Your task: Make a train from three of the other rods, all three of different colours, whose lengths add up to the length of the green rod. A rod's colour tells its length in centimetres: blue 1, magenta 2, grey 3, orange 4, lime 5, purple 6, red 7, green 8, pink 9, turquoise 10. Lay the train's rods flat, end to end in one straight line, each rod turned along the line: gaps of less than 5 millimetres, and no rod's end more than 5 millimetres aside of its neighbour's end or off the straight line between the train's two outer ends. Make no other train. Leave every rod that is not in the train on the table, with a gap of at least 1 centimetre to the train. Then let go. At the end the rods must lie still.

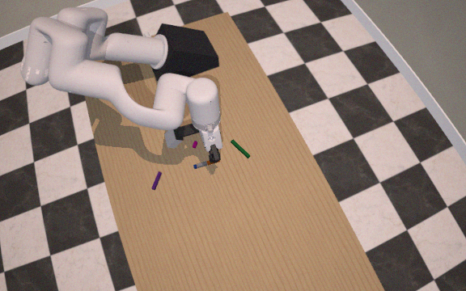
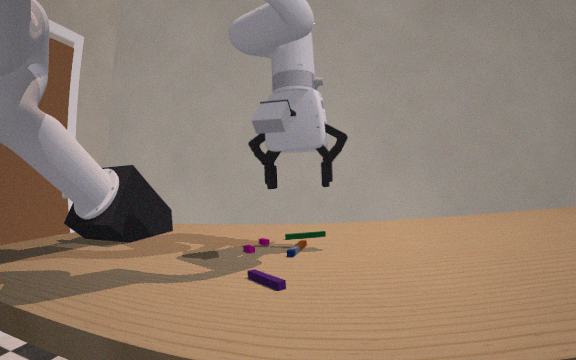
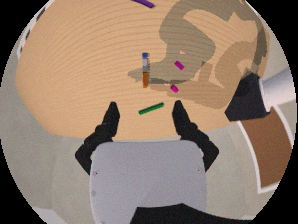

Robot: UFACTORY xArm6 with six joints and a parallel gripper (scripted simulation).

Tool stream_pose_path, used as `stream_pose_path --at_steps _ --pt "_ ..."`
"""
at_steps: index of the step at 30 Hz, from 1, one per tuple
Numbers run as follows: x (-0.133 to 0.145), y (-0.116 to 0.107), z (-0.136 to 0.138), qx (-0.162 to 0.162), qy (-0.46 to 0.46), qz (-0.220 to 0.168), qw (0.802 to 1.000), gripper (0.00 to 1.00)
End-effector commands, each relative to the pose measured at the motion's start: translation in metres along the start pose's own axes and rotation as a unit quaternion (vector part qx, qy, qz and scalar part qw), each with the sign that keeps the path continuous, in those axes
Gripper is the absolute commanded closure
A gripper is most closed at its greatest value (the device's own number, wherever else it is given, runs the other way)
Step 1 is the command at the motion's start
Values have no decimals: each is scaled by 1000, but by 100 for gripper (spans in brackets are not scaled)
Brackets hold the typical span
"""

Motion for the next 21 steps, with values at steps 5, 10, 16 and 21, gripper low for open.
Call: stream_pose_path --at_steps 5,10,16,21 --pt "0 -2 -1 -2 1 -1 1000 0" --pt "0 -7 -1 -2 1 -1 1000 0" --pt "0 -20 -1 -2 1 -1 1000 0" --pt "0 -47 -1 -2 1 -1 1000 0"
Point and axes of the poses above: the point where the finger pads meet when closed, its own y axis out along the fingers, its own z axis across the jaws, x = y × z, the point moved 6 cm from there along -y, back along the fingers, and after that the axes turned 2 degrees about -y, right-handed, at the moved point
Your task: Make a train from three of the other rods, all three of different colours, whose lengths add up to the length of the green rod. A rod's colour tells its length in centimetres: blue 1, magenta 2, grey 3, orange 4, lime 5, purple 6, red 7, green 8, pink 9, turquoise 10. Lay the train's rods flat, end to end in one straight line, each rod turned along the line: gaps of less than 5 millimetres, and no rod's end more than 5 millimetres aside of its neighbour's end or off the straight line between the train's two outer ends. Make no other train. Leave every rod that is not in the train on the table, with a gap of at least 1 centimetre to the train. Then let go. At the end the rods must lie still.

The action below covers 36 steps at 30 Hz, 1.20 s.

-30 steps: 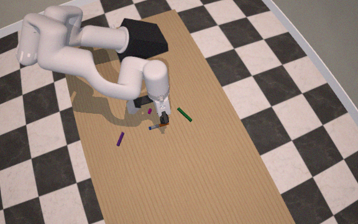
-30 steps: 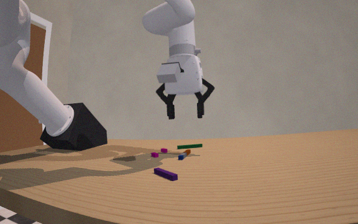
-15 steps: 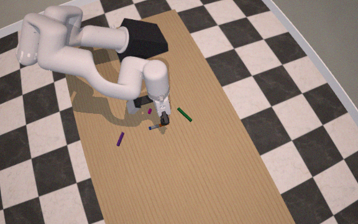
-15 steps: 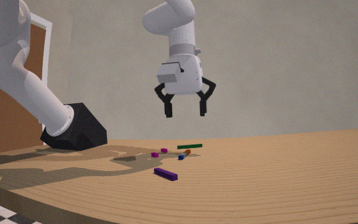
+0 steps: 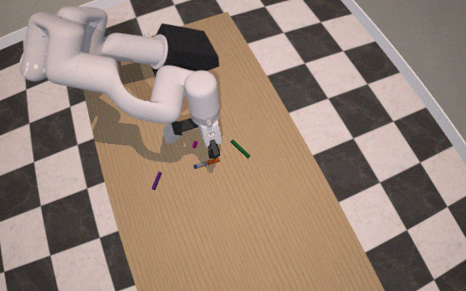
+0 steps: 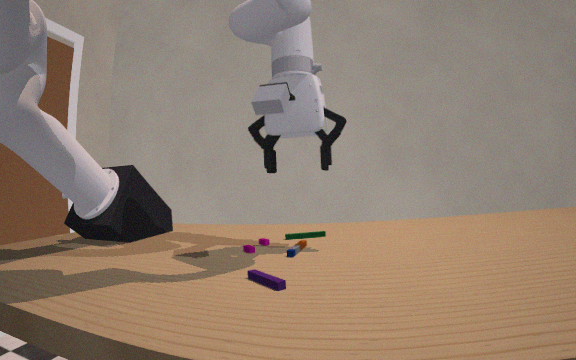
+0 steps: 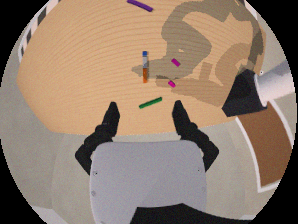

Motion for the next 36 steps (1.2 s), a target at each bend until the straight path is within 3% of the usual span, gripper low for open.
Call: stream_pose_path --at_steps 1,7,13,36 --pt "0 -25 -1 -1 1 -1 1000 0" --pt "0 -52 -1 -1 1 -1 1000 0" --pt "0 -60 -1 -1 1 -1 1000 0" --pt "0 -62 -1 -1 1 -1 1000 0"
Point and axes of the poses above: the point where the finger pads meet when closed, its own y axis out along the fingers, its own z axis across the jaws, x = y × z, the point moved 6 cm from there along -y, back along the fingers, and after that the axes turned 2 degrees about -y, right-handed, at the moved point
